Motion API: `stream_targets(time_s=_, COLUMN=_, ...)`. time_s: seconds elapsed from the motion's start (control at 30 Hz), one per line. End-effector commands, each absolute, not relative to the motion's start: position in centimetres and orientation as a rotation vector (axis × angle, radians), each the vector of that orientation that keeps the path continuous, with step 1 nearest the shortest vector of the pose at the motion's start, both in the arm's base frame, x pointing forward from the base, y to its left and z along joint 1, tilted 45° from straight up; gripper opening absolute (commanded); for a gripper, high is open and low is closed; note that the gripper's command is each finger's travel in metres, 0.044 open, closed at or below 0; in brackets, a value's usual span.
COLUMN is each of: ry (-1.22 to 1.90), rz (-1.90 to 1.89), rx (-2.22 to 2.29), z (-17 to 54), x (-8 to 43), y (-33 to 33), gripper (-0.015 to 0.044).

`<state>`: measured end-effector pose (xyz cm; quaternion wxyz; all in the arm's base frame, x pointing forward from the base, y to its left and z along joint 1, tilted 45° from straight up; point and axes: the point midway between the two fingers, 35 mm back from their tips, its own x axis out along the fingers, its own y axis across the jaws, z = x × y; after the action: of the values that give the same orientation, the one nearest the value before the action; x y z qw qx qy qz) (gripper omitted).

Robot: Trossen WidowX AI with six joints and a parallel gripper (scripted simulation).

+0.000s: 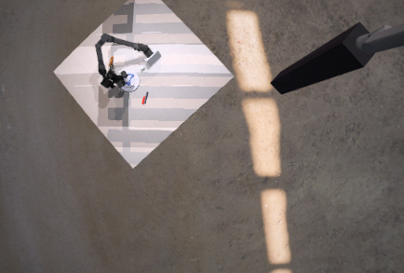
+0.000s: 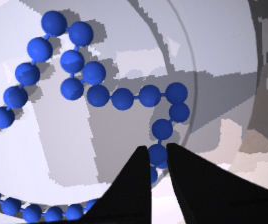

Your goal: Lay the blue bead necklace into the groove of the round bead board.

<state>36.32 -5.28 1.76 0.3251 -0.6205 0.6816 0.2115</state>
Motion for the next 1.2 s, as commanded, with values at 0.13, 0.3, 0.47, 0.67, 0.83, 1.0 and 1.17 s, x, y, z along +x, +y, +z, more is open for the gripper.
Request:
stream_targets(time_s=0.13, ry=1.785, rz=0.547, rx=-1.627, z=1.94, x=37.29, y=-5.22, gripper=0.0)
stream_targets(time_s=0.3, ry=1.785, rz=0.547, rx=-1.627, z=1.56, x=37.28, y=-5.62, gripper=0.0)
stream_targets(time_s=0.47, ry=1.785, rz=0.541, rx=-1.624, z=1.73, x=37.25, y=-5.59, gripper=0.0053)
stream_targets(time_s=0.67, ry=1.785, rz=0.541, rx=-1.624, z=1.73, x=37.25, y=-5.59, gripper=0.021)
stream_targets(time_s=0.83, ry=1.785, rz=0.542, rx=-1.624, z=1.75, x=37.26, y=-5.54, gripper=0.0341)
stream_targets(time_s=1.0, ry=1.786, rz=0.547, rx=-1.627, z=1.9, x=37.22, y=-5.42, gripper=0.044)
stream_targets(time_s=1.17, ry=1.785, rz=0.547, rx=-1.627, z=2.02, x=37.22, y=-5.3, gripper=0.044)
